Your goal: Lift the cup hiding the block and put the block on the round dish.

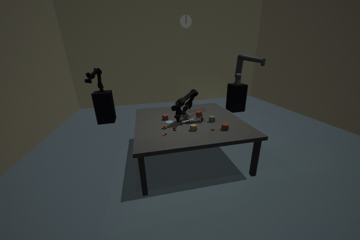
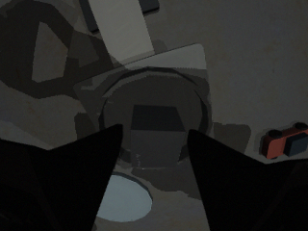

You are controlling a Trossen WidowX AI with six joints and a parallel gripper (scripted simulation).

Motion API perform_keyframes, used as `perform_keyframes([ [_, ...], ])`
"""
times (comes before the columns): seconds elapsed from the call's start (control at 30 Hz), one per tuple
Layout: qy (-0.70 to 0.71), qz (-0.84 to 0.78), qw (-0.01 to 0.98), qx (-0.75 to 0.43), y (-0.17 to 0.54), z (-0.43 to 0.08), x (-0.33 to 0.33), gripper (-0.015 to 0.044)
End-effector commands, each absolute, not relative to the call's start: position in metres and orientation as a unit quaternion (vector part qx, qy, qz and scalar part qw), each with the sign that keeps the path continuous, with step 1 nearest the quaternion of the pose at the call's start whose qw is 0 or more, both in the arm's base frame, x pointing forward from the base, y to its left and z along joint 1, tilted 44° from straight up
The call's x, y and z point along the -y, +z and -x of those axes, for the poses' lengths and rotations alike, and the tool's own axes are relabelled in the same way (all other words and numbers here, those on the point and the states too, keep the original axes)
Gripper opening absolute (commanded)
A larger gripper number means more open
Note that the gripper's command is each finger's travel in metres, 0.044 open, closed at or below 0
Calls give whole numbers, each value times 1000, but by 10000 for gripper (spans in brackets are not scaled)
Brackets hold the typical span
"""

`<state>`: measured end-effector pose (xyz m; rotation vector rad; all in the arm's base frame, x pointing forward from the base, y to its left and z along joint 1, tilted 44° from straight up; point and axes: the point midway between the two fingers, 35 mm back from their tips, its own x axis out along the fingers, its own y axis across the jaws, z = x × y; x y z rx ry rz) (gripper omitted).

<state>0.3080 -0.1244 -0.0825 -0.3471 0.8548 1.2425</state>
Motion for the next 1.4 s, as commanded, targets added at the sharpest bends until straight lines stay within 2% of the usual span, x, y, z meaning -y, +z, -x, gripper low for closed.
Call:
perform_keyframes([
  [0.0,560,153,716,-386,-84,-307,122,155],
  [0.23,560,153,716,-386,-84,-307,122,108],
  [0.37,560,153,716,-387,-78,-308,128,3],
  [0.97,560,153,716,-388,-15,-300,188,0],
  [1.37,559,155,715,-391,-125,-217,220,0],
])
